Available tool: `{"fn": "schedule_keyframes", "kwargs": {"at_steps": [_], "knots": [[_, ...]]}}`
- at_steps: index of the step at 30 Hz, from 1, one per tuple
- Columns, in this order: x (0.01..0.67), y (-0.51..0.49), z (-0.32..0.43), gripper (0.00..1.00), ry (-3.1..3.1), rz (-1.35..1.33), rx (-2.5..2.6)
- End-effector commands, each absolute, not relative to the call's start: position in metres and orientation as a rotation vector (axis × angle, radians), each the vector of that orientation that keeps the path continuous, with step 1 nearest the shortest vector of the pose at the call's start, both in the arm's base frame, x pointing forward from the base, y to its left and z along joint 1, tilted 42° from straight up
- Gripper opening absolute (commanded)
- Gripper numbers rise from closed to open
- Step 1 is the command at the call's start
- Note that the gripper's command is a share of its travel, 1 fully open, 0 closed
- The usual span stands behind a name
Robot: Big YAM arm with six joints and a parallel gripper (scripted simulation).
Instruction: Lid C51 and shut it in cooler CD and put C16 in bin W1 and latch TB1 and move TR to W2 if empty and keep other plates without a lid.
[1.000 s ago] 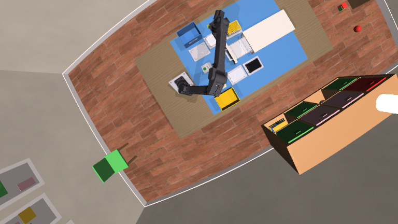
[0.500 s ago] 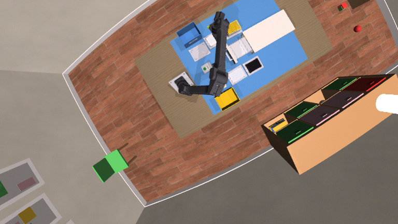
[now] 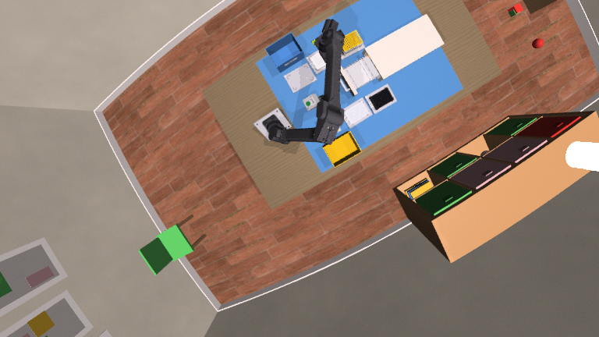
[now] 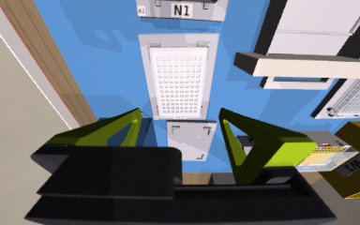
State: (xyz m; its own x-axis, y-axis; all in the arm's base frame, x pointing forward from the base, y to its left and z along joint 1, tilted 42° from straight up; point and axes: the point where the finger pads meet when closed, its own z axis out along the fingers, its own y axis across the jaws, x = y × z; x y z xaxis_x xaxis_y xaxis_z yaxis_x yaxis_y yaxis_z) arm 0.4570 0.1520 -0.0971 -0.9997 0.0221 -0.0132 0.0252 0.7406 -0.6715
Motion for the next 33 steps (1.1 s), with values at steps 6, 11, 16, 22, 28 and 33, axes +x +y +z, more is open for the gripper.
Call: {"fn": "schedule_keyframes", "kwargs": {"at_steps": [6, 11, 16, 22, 28, 33], "knots": [[0.455, 0.15, -0.111, 1.0, 2.925, -1.131, 0.003], [0.458, 0.137, -0.116, 1.0, 2.93, -1.134, 0.028], [0.458, 0.133, -0.121, 1.0, 2.93, -1.134, 0.028], [0.457, 0.131, -0.125, 1.0, 2.929, -1.134, 0.023], [0.457, 0.124, -0.131, 1.0, 2.93, -1.135, 0.028], [0.457, 0.119, -0.136, 1.0, 2.93, -1.135, 0.028]]}}
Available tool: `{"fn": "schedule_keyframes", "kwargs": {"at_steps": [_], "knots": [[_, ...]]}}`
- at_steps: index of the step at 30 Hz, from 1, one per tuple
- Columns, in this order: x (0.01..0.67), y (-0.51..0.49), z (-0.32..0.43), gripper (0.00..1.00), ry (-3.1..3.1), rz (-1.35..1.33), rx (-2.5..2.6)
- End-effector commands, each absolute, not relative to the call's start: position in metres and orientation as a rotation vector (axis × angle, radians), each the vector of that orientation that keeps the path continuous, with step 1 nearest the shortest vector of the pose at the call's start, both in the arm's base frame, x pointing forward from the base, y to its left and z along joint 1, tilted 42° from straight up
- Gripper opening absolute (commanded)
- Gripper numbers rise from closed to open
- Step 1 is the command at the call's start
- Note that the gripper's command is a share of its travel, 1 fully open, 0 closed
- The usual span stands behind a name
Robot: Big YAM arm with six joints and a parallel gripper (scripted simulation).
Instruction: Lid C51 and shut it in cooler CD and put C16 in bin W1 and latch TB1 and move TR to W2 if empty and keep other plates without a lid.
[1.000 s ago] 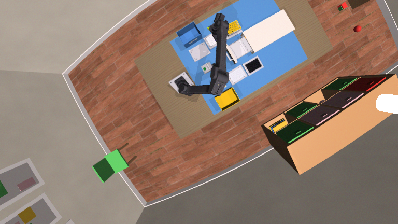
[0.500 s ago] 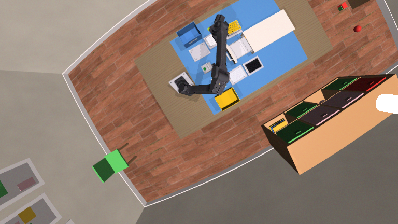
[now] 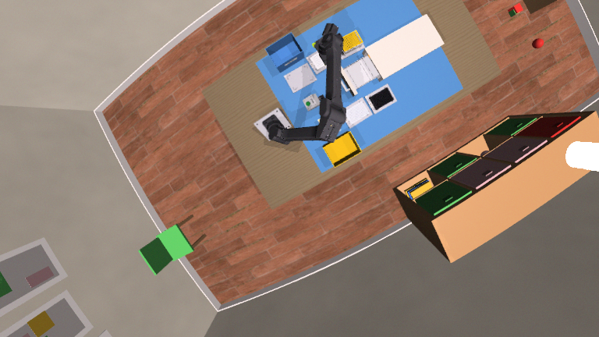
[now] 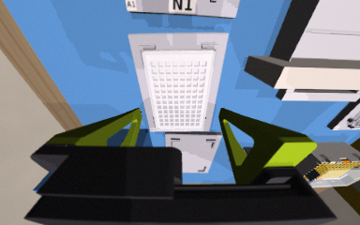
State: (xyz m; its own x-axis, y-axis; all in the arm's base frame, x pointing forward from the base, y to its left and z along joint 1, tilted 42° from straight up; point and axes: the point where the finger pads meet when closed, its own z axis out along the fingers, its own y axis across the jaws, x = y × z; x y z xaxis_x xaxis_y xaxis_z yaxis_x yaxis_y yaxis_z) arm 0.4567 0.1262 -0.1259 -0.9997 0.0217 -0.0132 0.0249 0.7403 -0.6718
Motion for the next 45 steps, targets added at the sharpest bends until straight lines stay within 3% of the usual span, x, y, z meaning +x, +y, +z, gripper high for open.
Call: {"fn": "schedule_keyframes", "kwargs": {"at_steps": [1, 45], "knots": [[0.457, 0.118, -0.137, 1.0, 2.93, -1.135, 0.028], [0.455, 0.11, -0.153, 1.0, 2.924, -1.129, 0.009]]}}
